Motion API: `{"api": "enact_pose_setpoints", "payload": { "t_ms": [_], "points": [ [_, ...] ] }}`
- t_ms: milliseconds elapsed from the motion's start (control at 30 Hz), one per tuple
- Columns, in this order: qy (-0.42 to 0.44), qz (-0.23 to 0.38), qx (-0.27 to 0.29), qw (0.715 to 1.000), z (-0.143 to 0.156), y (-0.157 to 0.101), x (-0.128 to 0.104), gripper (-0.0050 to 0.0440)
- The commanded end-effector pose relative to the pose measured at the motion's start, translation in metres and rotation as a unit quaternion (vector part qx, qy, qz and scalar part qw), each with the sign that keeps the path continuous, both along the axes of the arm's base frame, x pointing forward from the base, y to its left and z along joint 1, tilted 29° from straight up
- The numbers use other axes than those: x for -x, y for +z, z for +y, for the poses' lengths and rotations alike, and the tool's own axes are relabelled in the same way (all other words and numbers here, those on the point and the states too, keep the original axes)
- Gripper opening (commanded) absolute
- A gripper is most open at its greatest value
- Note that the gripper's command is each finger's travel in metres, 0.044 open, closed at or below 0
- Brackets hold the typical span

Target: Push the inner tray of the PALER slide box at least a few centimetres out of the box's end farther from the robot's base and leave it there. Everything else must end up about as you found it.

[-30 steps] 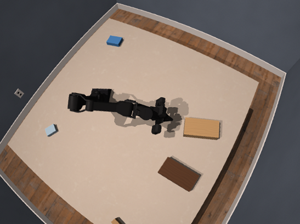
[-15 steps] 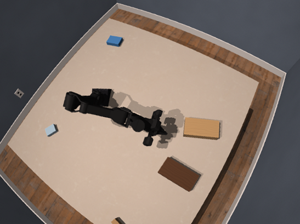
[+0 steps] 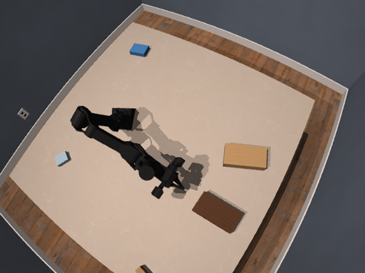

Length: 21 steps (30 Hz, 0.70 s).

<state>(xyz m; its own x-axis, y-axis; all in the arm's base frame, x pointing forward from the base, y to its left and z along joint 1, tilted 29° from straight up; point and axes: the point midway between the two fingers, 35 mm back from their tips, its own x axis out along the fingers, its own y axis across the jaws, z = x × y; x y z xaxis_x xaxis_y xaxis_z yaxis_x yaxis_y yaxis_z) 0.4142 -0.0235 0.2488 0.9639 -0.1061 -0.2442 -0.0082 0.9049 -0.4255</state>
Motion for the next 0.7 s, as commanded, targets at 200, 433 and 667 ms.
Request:
{"api": "enact_pose_setpoints", "payload": {
  "t_ms": [200, 433, 667],
  "points": [
    [-0.001, -0.012, -0.001, 1.0, -0.0019, 0.0111, 0.0015, -0.005],
    [-0.001, -0.012, -0.001, 1.0, -0.0019, 0.0111, 0.0015, -0.005],
    [-0.001, -0.012, -0.001, 1.0, -0.0019, 0.0111, 0.0015, -0.005]
  ]
}}
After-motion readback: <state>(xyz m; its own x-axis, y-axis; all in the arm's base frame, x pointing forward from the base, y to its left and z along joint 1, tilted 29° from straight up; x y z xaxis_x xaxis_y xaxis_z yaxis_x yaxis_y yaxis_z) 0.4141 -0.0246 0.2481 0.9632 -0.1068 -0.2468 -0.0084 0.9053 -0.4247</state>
